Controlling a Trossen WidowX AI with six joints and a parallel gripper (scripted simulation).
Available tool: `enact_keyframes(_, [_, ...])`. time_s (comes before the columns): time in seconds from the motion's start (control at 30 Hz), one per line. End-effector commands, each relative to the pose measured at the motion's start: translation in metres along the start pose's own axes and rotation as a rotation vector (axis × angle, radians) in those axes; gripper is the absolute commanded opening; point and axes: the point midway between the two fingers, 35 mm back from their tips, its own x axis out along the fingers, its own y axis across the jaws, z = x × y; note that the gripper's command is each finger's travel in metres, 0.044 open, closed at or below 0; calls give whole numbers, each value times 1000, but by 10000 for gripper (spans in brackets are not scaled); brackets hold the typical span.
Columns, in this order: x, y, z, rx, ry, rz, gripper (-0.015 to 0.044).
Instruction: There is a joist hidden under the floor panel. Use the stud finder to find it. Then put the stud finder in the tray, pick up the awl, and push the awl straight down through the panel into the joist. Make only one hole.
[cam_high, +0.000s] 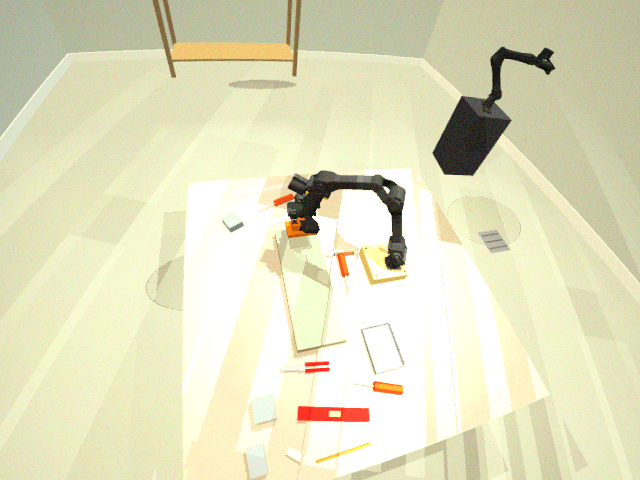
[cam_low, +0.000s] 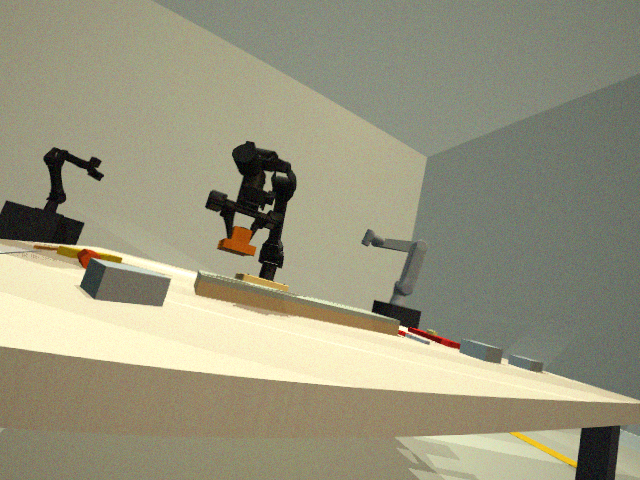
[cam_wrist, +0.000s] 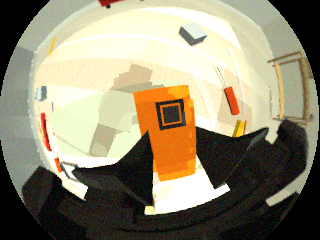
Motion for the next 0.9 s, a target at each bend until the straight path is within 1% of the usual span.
enact_keyframes(0.0, [7, -1, -2, 6, 1, -4, 0])
enact_keyframes(0.87, [45, -1, -13, 6, 2, -4, 0])
